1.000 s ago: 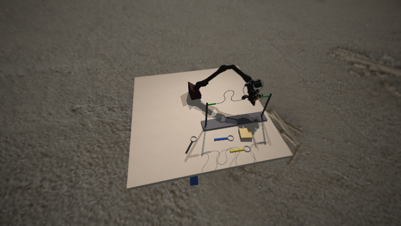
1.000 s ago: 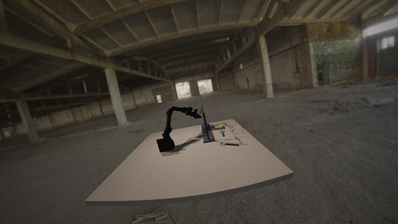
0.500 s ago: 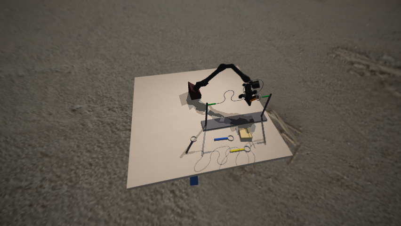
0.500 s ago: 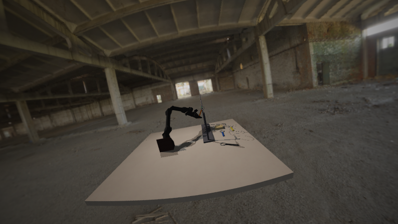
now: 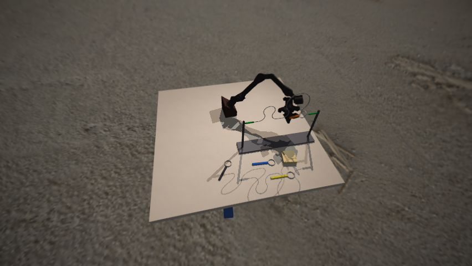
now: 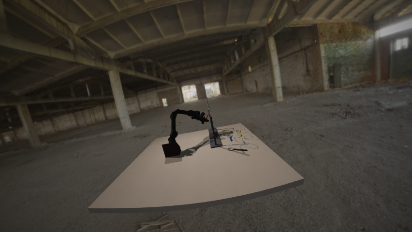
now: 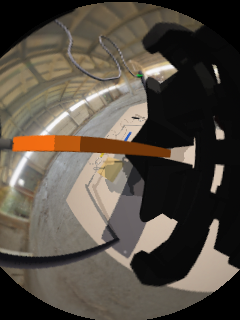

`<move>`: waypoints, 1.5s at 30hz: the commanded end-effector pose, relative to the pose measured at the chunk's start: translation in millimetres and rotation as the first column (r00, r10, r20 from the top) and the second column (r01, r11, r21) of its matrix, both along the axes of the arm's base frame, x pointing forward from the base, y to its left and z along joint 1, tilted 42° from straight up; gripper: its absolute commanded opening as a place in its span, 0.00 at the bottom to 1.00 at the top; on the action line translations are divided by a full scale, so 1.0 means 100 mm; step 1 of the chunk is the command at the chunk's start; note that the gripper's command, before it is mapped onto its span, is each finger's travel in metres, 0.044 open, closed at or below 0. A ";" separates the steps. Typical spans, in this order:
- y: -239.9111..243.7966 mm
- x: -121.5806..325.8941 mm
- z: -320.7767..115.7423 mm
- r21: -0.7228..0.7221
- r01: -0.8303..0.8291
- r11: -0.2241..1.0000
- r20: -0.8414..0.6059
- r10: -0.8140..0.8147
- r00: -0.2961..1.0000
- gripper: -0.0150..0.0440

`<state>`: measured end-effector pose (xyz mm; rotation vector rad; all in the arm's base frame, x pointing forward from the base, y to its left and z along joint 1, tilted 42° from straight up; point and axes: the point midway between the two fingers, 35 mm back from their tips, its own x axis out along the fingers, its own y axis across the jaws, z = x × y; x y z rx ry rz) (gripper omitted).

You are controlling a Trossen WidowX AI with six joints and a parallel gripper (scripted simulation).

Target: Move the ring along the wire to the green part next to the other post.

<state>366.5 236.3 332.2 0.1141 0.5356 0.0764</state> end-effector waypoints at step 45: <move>-1.49 0.07 0.74 -0.922 -0.003 0.387 0.018 0.051 0.999 0.00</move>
